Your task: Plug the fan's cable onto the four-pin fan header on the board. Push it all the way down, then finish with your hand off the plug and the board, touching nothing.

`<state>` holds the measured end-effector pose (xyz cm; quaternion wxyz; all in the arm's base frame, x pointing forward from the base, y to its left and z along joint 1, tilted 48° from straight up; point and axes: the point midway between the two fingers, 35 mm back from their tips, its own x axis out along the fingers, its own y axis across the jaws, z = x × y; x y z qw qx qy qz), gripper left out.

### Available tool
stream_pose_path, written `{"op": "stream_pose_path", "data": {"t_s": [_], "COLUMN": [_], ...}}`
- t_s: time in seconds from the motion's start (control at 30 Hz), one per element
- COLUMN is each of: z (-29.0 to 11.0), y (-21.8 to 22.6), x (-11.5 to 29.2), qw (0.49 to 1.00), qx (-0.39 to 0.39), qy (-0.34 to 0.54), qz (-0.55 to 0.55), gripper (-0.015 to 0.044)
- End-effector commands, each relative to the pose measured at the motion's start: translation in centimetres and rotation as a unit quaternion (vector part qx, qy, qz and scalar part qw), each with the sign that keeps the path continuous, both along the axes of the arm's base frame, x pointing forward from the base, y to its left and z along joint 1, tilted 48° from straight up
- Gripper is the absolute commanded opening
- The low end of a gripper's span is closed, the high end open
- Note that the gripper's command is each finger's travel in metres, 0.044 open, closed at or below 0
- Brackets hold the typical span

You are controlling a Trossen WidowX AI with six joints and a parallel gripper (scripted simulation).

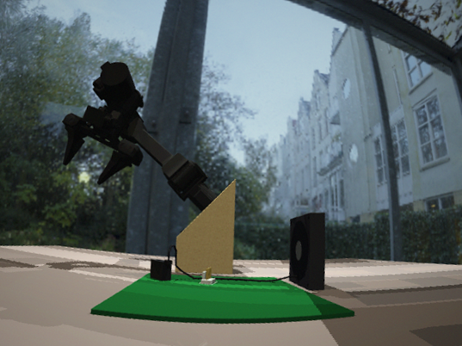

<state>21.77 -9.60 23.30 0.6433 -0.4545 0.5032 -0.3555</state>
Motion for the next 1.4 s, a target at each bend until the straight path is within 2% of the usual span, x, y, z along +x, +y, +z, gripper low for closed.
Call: {"op": "stream_pose_path", "data": {"t_s": [0.0,0.2,0.43,0.67,0.9,1.37], "z": [-3.8,-10.1,-17.3,-17.6,-21.4,-22.5], "y": [2.3,5.8,9.2,9.1,5.0,3.9], "x": [3.0,5.5,5.9,5.9,6.8,7.1], "qw": [0.994,0.967,0.918,0.917,0.917,0.917], "qx": [0.024,0.050,0.066,0.066,0.065,0.065], "qy": [0.100,0.243,0.386,0.389,0.389,0.389], "qz": [0.030,0.055,0.062,0.062,0.062,0.062], "gripper": [0.0440,0.0440,0.0440,0.0440,0.0440,0.0440]}}
